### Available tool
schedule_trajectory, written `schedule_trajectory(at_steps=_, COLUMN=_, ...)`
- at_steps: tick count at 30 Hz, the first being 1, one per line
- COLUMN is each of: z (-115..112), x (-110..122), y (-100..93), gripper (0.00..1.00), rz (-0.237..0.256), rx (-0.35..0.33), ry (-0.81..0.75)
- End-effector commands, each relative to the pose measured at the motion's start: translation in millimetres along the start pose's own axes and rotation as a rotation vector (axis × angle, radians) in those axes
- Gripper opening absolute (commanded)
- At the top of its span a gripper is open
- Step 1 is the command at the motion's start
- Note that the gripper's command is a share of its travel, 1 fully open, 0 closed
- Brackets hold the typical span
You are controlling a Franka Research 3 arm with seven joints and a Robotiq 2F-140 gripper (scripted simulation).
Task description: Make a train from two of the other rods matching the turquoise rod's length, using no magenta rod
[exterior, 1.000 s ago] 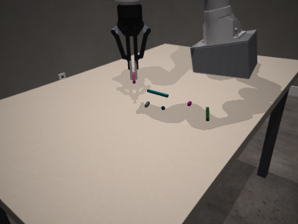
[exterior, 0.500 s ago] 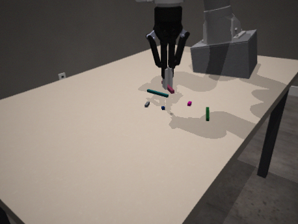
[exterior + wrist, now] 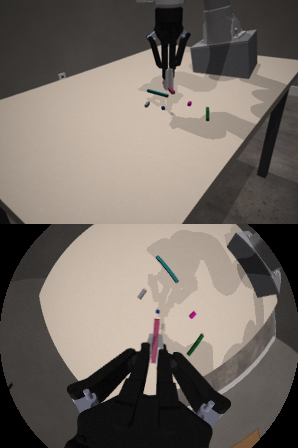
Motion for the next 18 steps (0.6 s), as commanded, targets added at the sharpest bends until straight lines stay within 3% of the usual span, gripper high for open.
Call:
schedule_trajectory(at_steps=1, z=0, x=0, y=3.5, gripper=0.03, rz=-0.001, rx=-0.001, ry=0.014)
schedule_trajectory(at_steps=18, z=-1, x=0, y=60.9, gripper=0.03, rz=-0.001, rx=-0.001, ry=0.014)
Point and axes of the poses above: the point where the finger pads meet when closed, its own y axis out along the fingers, its own x axis across the jaws, z = x × y, the point moved 8 cm from there along -y, back along the fingers, and after that the axes turned 11 degrees about y, right-handed, at the moved point
